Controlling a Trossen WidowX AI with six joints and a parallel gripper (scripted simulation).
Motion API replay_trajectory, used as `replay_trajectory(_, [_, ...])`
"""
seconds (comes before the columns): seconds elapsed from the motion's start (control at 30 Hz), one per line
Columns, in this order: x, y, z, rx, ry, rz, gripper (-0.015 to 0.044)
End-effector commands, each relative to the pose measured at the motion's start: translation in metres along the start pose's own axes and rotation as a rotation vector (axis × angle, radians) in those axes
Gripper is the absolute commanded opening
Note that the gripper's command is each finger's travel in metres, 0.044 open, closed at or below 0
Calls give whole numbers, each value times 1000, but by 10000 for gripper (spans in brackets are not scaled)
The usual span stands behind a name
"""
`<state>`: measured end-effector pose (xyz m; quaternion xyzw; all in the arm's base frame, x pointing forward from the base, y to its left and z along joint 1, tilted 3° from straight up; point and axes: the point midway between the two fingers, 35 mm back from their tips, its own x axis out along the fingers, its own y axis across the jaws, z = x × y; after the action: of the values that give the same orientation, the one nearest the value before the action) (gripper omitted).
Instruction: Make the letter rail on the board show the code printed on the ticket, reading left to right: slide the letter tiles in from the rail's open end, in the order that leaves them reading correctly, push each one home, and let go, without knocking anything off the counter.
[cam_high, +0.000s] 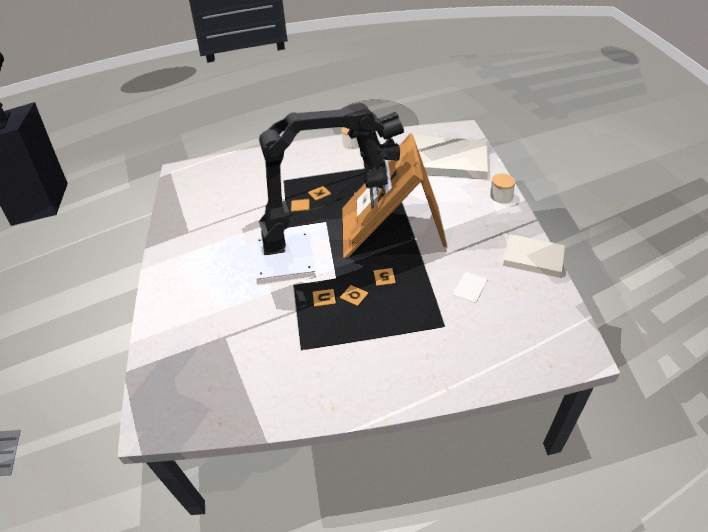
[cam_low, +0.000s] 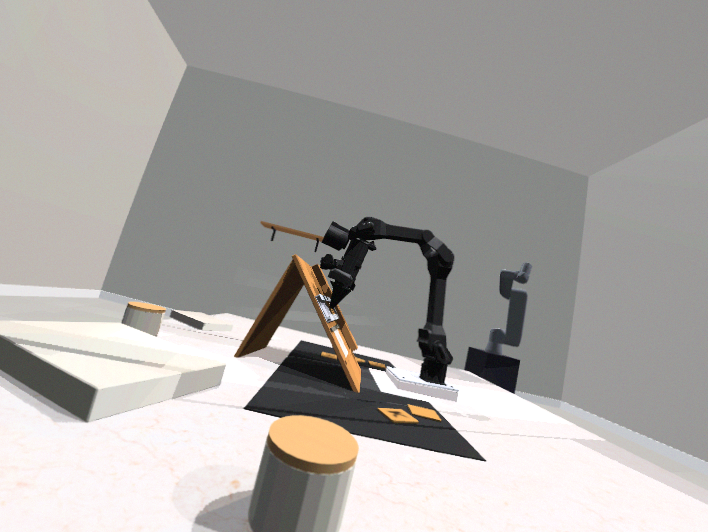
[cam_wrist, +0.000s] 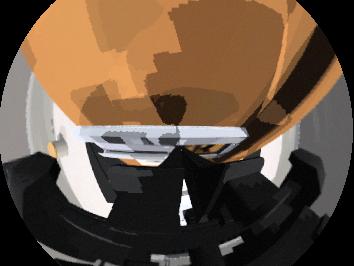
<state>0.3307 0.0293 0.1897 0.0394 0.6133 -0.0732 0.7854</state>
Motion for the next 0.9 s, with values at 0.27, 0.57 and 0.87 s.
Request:
replay_trajectory(0.27, [-1,-4,0,-3,-3,2,0])
replay_trajectory(0.57, [-6,-1,-6,-3,-2,2,0])
replay_trajectory(0.87, [-13,-1,-10,-3,-1,2,0])
